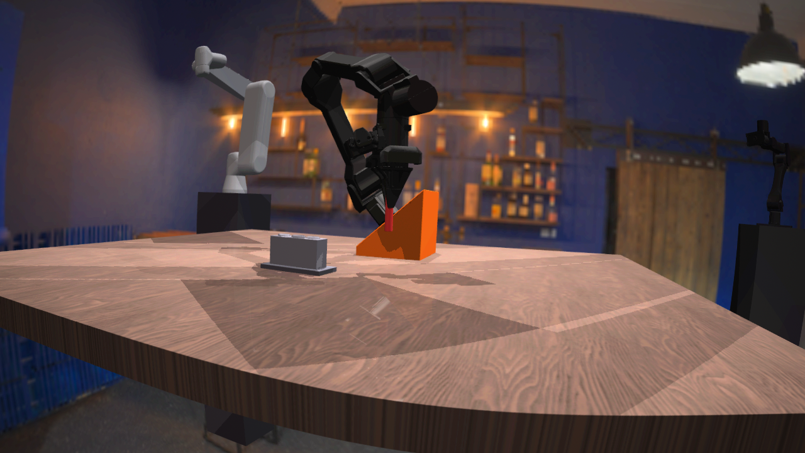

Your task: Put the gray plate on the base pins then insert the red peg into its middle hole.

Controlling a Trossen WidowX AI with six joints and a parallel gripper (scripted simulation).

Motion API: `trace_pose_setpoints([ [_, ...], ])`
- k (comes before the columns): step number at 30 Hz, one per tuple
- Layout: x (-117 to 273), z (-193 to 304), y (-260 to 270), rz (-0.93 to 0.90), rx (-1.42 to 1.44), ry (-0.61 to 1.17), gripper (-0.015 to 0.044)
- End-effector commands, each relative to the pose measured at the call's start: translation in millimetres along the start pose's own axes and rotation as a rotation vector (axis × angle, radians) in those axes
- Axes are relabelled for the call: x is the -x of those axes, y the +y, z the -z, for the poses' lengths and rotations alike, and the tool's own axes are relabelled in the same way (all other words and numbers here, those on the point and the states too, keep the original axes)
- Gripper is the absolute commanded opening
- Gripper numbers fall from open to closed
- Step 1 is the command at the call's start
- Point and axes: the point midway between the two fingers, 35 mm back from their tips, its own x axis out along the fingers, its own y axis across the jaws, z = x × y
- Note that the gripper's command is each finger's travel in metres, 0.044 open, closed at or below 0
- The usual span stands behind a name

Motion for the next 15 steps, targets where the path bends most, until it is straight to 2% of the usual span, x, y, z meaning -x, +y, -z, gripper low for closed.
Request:
trace_pose_setpoints([
  [1,3,-13,4,-0.010,-0.002,0.000,0.0000],
  [15,4,-55,5,-0.014,-0.003,0.000,0.0000],
])
